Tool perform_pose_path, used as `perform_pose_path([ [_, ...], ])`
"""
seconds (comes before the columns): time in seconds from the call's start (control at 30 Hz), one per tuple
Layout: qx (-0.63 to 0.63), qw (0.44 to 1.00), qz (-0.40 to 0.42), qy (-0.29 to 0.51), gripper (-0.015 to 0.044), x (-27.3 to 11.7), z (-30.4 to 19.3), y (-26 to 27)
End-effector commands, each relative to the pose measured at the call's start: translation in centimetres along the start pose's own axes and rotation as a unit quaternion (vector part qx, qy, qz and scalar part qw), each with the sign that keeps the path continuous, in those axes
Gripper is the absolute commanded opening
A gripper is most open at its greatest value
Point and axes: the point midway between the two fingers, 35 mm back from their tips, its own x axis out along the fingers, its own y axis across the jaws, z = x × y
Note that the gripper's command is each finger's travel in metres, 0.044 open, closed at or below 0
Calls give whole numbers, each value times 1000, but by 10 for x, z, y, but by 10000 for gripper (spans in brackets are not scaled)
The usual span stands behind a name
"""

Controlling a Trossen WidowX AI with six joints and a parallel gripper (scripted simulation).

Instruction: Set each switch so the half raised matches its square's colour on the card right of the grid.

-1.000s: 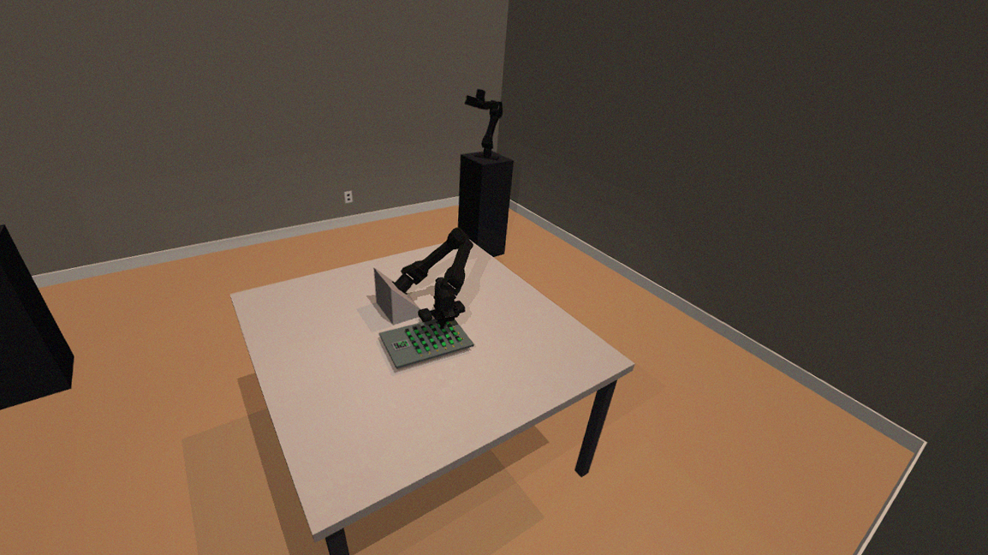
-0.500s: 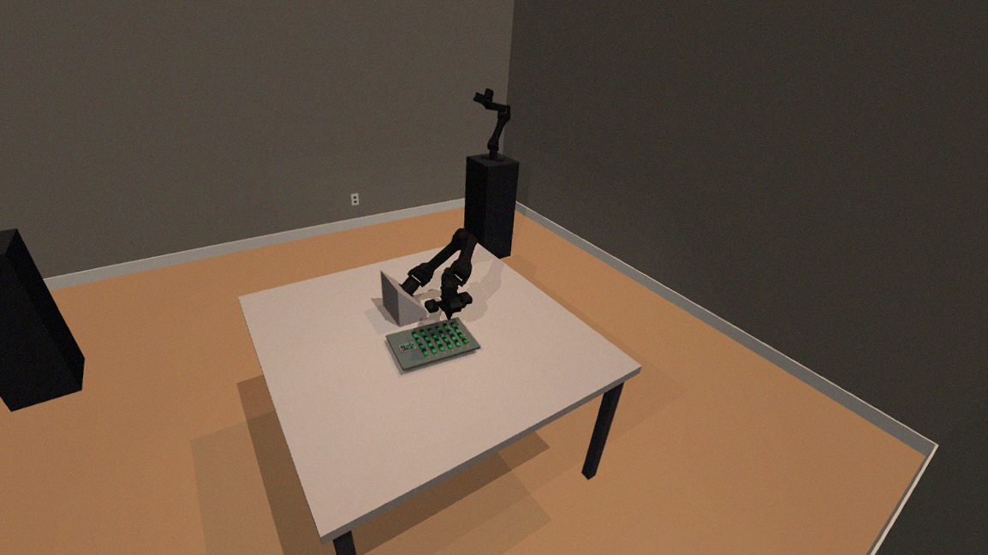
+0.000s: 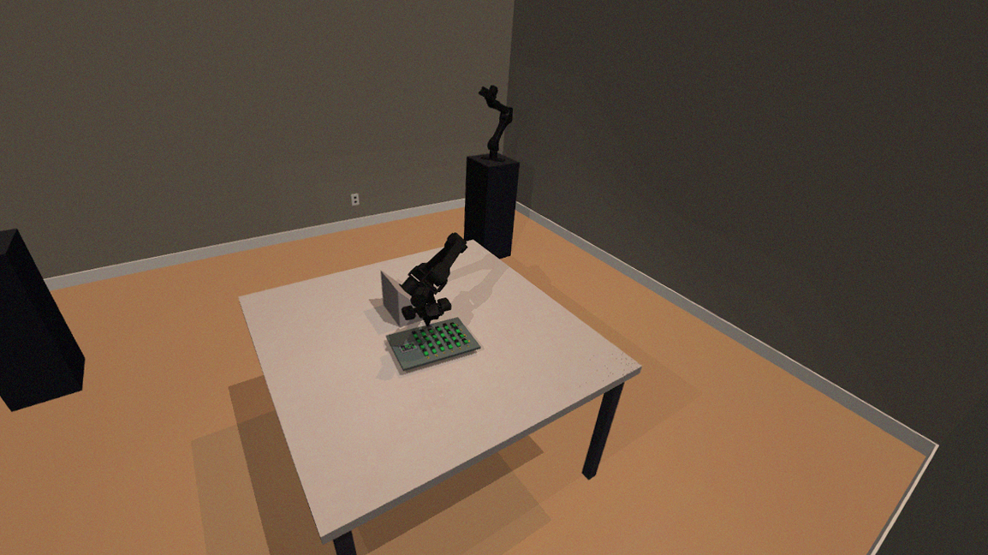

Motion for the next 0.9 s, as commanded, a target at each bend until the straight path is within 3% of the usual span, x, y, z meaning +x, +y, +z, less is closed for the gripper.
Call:
perform_pose_path([
  [0.0, -12, 1000, -5, -2, 0, -1, 4, -4],
  [0.17, -13, 1000, -5, 11, 0, 34, 5, -4],
  [0.87, -13, 1000, -4, 11, 0, 57, 5, -4],
])
